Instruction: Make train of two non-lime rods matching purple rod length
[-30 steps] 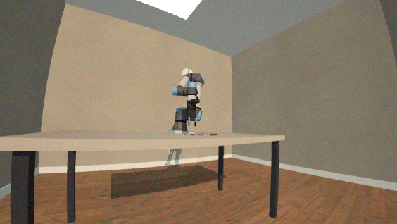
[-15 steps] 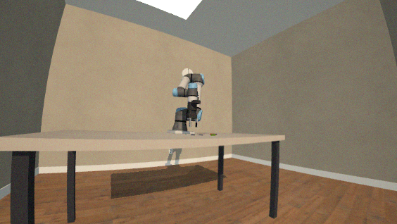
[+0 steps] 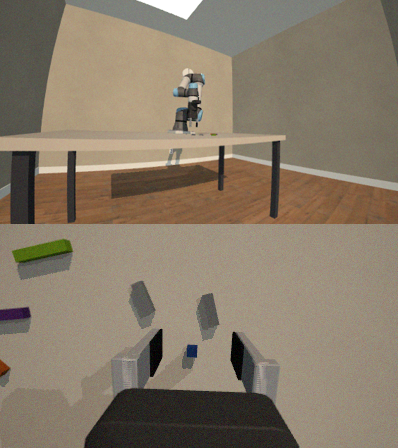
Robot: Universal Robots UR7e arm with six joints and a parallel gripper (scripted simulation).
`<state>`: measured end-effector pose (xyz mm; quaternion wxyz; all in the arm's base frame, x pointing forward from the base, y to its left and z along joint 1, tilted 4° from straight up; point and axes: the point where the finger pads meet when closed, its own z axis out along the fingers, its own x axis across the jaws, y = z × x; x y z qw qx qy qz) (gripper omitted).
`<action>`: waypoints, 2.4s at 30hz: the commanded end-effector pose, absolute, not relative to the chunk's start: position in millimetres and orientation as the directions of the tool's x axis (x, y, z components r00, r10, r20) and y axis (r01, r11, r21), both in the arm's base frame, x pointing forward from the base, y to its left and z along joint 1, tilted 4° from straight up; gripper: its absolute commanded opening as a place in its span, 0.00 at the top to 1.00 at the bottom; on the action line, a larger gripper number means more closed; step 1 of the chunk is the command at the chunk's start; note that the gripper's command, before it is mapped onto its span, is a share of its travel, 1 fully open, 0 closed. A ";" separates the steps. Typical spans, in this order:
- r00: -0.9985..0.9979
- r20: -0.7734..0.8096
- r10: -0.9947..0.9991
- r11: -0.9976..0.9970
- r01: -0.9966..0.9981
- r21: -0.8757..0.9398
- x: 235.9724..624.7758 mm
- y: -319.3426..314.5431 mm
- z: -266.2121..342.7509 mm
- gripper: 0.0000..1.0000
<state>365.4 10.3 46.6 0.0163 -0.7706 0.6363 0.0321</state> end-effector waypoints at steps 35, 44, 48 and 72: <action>0.188 -0.070 -0.980 -0.190 -0.982 0.015 365.8 10.2 46.9 0.00; 0.188 -0.070 -0.980 -0.190 -0.982 0.015 365.8 10.2 46.9 0.00; 0.188 -0.070 -0.980 -0.190 -0.982 0.015 365.8 10.2 46.9 0.00; 0.127 -0.068 -0.990 -0.129 -0.992 0.019 366.1 13.1 47.1 0.00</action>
